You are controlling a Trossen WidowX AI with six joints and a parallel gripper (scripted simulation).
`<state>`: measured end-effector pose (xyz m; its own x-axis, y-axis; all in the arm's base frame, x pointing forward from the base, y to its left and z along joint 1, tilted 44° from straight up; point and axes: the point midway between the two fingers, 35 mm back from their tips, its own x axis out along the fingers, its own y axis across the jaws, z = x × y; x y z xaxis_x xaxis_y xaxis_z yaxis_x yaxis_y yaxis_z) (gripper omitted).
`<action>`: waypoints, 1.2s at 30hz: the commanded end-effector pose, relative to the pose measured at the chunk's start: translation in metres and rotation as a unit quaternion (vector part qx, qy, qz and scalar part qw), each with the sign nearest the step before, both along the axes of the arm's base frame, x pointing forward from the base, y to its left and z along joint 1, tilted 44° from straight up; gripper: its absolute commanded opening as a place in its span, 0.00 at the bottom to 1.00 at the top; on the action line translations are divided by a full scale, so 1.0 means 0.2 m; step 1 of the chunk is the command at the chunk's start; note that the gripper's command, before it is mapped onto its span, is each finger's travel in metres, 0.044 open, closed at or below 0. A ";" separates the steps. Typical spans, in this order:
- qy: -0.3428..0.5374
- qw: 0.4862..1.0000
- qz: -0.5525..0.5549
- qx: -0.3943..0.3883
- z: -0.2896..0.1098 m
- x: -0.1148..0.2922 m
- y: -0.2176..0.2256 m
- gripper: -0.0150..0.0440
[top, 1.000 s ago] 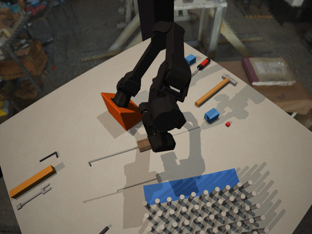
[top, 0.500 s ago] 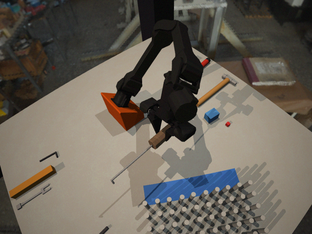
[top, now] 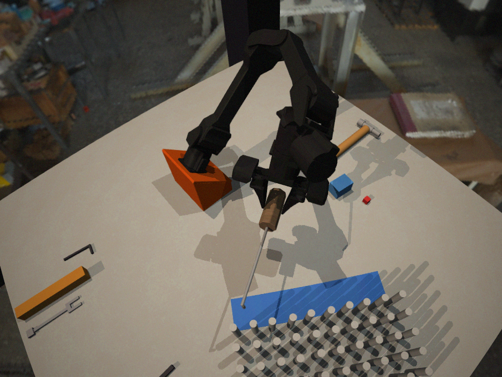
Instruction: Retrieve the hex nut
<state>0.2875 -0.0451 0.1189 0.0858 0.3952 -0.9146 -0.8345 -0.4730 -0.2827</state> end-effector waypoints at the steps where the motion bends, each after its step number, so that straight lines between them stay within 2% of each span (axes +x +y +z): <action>1: -0.024 0.998 0.057 -0.010 0.02 -0.01 0.04 0.25; 11: -0.088 0.974 0.207 -0.027 0.08 -0.05 0.15 0.25; 18: -0.092 0.971 0.217 -0.028 0.07 -0.05 0.17 0.25; 36: -0.093 0.972 0.216 -0.030 -0.34 -0.02 0.56 0.25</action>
<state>0.2864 0.0551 0.0630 0.0885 0.3829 -0.9195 -0.4865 -0.7889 -0.3753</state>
